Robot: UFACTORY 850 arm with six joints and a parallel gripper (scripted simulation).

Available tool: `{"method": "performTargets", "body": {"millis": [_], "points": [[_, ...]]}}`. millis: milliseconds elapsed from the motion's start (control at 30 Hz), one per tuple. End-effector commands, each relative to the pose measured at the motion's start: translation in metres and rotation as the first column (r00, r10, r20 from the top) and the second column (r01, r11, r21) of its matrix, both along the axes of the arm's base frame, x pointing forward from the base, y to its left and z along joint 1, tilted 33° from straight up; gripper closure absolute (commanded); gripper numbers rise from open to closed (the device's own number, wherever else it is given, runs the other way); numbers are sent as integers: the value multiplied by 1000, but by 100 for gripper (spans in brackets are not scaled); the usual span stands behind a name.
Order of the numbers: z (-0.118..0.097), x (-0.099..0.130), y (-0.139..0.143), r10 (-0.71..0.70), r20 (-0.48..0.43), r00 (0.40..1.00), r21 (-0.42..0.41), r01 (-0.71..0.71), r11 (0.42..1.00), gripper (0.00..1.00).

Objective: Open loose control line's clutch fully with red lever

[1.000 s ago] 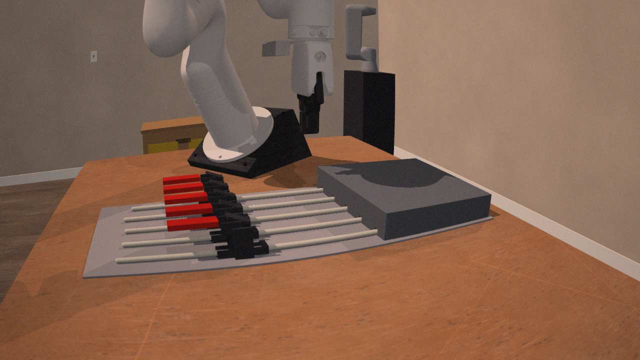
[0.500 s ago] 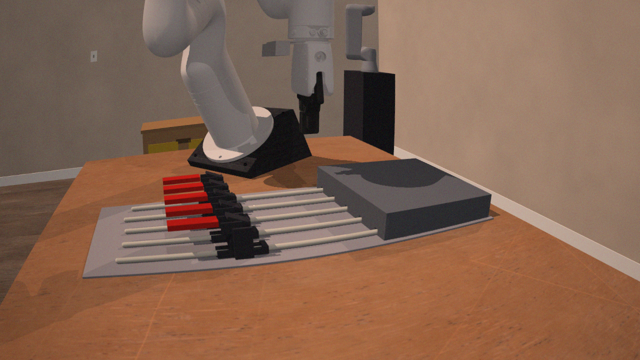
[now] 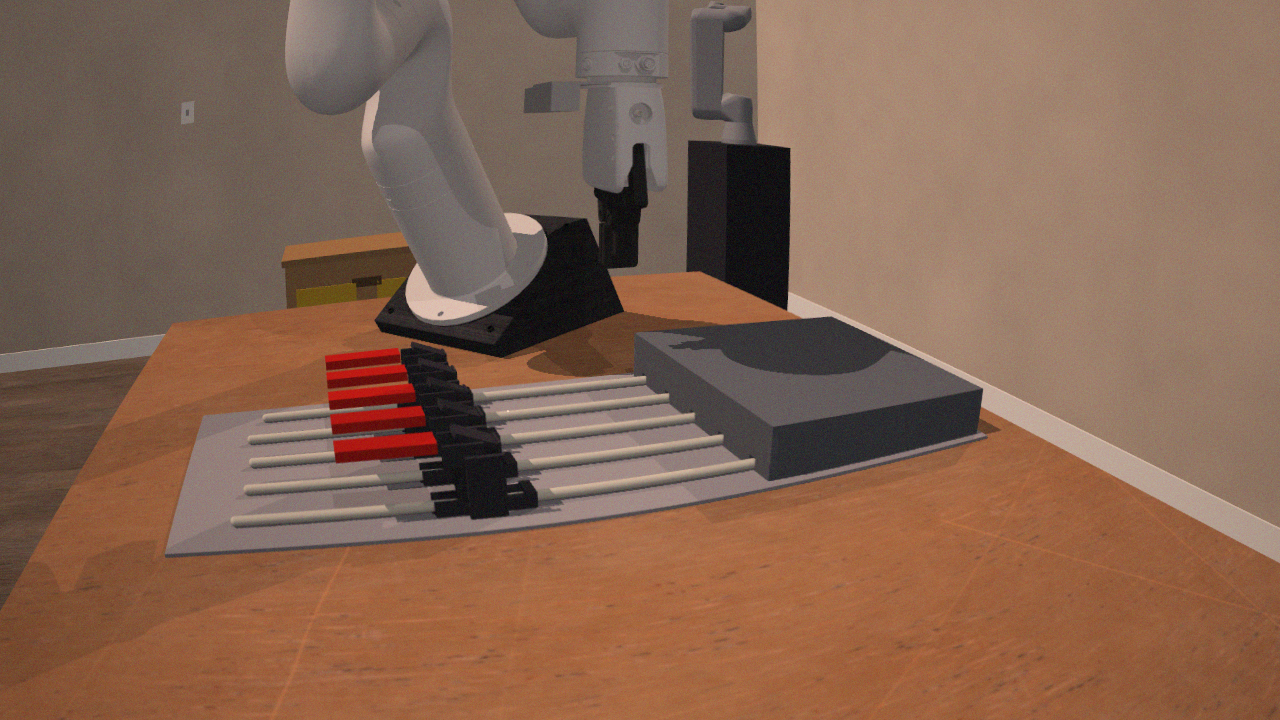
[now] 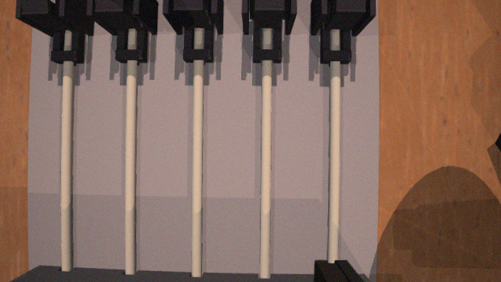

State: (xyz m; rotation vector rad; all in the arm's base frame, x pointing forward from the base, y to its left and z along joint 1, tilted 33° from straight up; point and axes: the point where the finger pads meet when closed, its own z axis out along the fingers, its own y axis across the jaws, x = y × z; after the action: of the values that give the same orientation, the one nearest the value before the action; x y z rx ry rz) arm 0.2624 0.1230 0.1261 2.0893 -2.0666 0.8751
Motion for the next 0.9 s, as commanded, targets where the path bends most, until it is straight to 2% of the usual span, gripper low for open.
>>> {"method": "performTargets", "body": {"millis": [0,367,467,533,600,733,867], "points": [[0,0,1,0,1,1000,1,0,1000,100],[0,1,0,0,1,1000,1,0,1000,100],[8,28,-25,0,-1,1000,3,0,1000,100],[8,28,-25,0,-1,1000,3,0,1000,100],[17,52,-55,0,2,1000,1,0,1000,100],[22,63,-71,0,4,1000,-3,0,1000,100],[22,64,-73,0,3,1000,-3,0,1000,100]]}}
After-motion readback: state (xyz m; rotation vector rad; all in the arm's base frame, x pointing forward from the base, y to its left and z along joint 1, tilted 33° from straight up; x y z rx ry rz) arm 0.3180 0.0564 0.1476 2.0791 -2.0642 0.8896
